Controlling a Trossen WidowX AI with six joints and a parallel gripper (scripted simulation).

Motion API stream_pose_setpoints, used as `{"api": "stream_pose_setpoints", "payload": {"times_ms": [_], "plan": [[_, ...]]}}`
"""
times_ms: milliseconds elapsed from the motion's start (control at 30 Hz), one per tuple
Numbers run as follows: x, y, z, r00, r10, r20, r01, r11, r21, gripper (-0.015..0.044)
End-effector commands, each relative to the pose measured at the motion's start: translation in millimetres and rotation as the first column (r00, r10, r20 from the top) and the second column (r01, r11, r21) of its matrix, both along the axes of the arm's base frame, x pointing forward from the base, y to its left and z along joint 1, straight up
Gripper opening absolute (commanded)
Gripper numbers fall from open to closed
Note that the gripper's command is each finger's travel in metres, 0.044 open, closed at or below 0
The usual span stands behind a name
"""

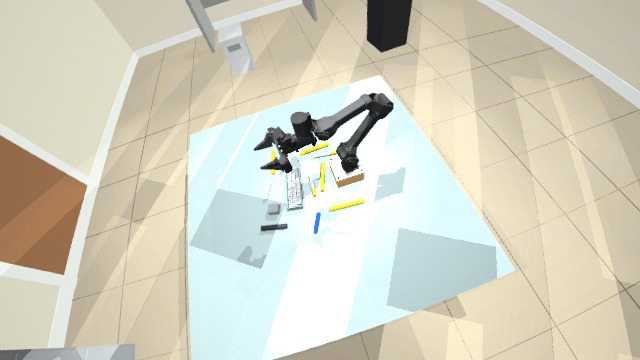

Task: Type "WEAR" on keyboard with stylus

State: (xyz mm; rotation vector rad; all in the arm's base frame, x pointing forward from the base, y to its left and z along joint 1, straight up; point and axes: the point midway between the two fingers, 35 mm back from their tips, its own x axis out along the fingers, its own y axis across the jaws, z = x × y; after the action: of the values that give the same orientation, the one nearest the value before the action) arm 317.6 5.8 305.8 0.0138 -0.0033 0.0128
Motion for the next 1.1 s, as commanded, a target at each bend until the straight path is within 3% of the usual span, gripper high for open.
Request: {"api": "stream_pose_setpoints", "payload": {"times_ms": [0, 133, 267, 533, 733, 1067], "plan": [[1, 0, -2, 1.0, 0.001, -0.012, -0.001, 1.0, 0.002, 0.0414], [26, 4, -52, 0.968, 0.011, -0.252, 0.002, 0.999, 0.052, 0.0309], [40, 9, -116, 0.85, 0.019, -0.527, 0.039, 0.994, 0.099, 0.0204], [21, 17, -238, 0.378, 0.014, -0.926, 0.187, 0.978, 0.091, 0.0], [-11, 19, -289, 0.032, -0.008, -0.999, 0.269, 0.963, 0.001, 0.0], [-12, 20, -290, 0.022, -0.009, -1.0, 0.271, 0.963, -0.003, 0.0]]}}
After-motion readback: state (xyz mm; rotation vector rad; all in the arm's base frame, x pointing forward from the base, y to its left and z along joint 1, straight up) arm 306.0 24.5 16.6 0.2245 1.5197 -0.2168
